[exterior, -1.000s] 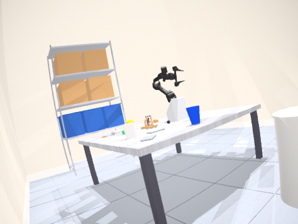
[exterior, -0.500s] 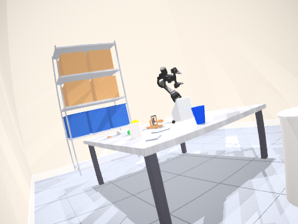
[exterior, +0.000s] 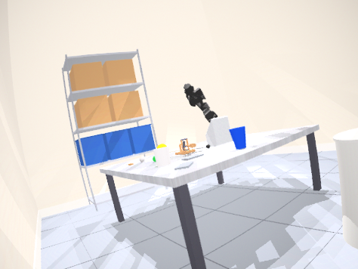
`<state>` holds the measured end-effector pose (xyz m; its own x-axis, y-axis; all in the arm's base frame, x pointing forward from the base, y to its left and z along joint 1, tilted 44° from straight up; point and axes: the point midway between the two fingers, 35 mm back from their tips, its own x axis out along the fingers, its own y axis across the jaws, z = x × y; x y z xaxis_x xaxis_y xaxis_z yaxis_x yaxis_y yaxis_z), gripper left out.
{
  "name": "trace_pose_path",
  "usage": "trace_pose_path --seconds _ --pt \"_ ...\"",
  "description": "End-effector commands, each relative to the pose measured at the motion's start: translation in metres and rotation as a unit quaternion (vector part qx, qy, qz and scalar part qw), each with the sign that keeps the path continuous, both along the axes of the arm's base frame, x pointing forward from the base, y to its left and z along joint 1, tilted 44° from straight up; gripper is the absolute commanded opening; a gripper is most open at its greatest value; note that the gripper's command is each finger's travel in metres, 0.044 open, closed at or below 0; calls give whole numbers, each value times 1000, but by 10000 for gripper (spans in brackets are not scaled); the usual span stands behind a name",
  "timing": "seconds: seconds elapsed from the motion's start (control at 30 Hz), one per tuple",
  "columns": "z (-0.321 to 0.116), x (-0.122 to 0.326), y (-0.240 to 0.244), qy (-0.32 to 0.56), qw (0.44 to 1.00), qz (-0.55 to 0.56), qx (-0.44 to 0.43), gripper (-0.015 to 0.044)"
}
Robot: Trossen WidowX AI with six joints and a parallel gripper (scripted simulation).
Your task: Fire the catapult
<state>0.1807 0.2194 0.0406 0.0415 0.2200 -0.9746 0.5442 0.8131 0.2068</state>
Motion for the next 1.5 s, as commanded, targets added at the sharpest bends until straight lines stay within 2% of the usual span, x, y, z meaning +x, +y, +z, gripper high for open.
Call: trace_pose_path --seconds 0.0,0.5,1.1,1.37,1.47 --pt "-4 26 -21 -16 997 -56 -46 440" --pt "-3 103 -110 -64 948 -233 -206 440" --pt "17 155 -249 -103 818 -395 -406 440" --pt "17 157 -261 -104 806 -404 -421 440" --pt "-8 158 -284 -105 805 -404 -421 440"
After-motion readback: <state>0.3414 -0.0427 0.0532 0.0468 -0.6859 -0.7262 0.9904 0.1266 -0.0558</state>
